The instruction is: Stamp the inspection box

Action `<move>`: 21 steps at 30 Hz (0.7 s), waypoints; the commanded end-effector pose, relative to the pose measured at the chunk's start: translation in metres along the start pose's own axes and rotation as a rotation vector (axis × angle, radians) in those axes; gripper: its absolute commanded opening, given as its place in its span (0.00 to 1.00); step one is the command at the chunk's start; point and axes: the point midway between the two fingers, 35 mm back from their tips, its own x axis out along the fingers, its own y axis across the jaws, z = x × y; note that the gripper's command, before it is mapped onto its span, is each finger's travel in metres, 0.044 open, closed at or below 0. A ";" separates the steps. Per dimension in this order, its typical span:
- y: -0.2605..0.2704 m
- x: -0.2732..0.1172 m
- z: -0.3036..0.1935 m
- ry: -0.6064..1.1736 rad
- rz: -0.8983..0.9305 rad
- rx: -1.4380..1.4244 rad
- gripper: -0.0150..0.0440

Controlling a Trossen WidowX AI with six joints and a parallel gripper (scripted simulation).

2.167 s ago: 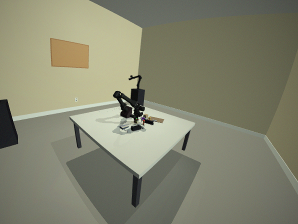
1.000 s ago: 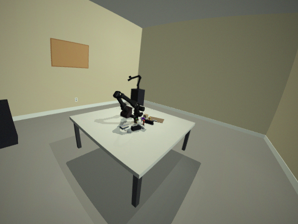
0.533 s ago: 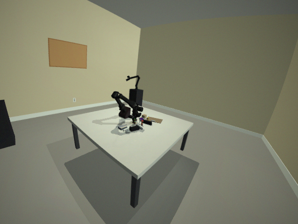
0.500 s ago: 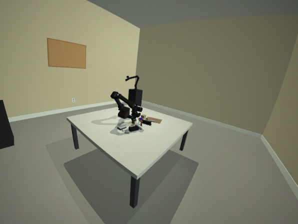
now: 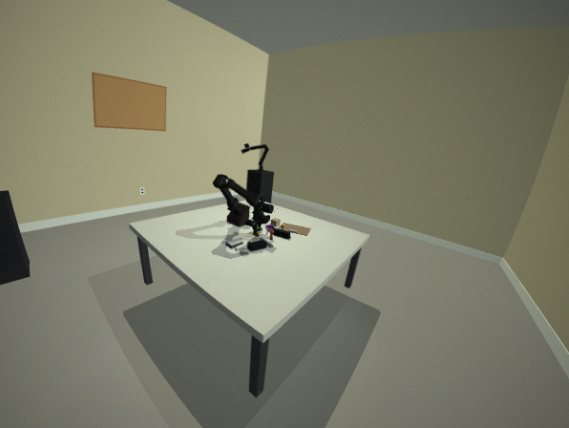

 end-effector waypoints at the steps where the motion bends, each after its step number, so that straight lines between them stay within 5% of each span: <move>1: -0.001 0.002 -0.001 0.004 -0.002 0.001 0.25; 21: -0.001 0.001 0.000 0.004 -0.002 0.001 0.25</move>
